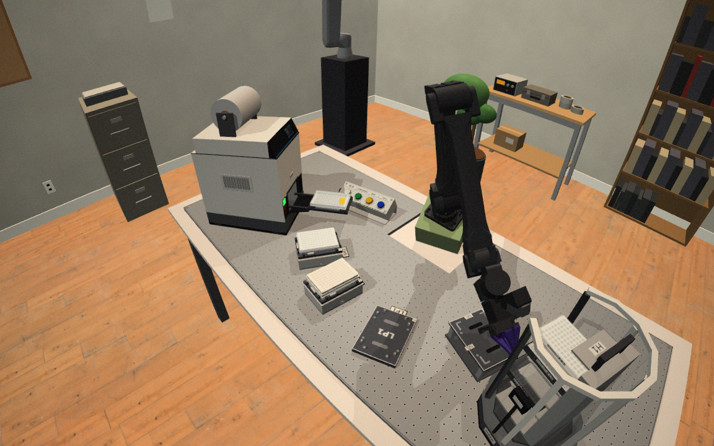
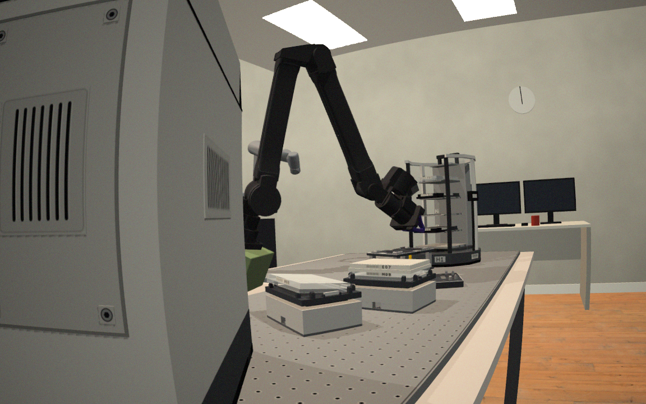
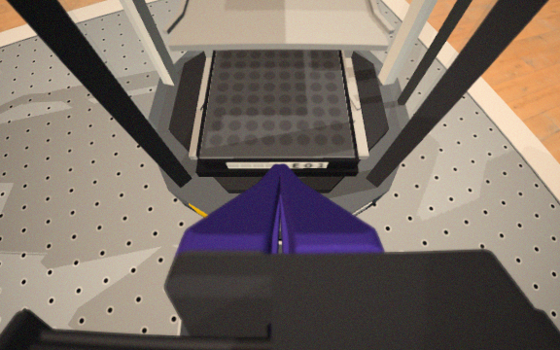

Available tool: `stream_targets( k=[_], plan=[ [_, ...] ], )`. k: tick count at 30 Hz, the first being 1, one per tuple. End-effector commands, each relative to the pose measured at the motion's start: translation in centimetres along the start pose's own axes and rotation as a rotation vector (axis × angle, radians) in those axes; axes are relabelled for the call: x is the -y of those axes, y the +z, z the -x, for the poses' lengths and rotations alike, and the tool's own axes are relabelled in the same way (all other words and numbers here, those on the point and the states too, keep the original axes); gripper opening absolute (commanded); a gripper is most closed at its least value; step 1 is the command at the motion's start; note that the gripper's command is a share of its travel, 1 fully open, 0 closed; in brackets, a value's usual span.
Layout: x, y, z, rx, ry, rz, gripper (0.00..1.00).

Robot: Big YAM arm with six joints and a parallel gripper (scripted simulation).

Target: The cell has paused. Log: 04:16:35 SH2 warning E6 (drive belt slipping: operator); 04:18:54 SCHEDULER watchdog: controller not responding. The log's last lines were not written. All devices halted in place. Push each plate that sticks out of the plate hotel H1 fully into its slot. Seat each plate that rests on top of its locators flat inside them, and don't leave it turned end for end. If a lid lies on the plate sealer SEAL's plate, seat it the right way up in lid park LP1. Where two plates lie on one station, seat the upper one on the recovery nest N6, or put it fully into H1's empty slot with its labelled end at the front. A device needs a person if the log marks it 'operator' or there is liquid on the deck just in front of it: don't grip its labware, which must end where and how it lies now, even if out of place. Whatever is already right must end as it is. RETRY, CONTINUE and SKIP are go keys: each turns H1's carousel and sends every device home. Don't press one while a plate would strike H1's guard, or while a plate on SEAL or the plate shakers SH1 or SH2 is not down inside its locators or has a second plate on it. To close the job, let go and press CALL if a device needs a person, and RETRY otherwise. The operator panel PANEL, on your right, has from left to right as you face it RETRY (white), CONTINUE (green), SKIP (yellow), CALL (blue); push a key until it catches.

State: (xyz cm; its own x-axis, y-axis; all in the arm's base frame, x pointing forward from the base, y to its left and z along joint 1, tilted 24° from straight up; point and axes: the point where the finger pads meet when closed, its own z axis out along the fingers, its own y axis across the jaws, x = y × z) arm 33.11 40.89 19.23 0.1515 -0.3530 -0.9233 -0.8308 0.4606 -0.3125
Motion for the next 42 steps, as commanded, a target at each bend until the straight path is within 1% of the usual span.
stream_targets(
  k=[1, 26, 27, 42],
  plan=[
    [-0.1, 1.3, 1.5, 0.014, 0.007, 0.008, 0.0],
    [-0.2, 2.2, 2.1, 0.015, 0.007, 0.009, 0.0],
    [0.0, 2.2, 2.1, 0.015, 0.007, 0.005, 0.0],
    [-0.2, 2.9, 2.5, 0.015, 0.007, 0.009, 0.0]
  ],
)
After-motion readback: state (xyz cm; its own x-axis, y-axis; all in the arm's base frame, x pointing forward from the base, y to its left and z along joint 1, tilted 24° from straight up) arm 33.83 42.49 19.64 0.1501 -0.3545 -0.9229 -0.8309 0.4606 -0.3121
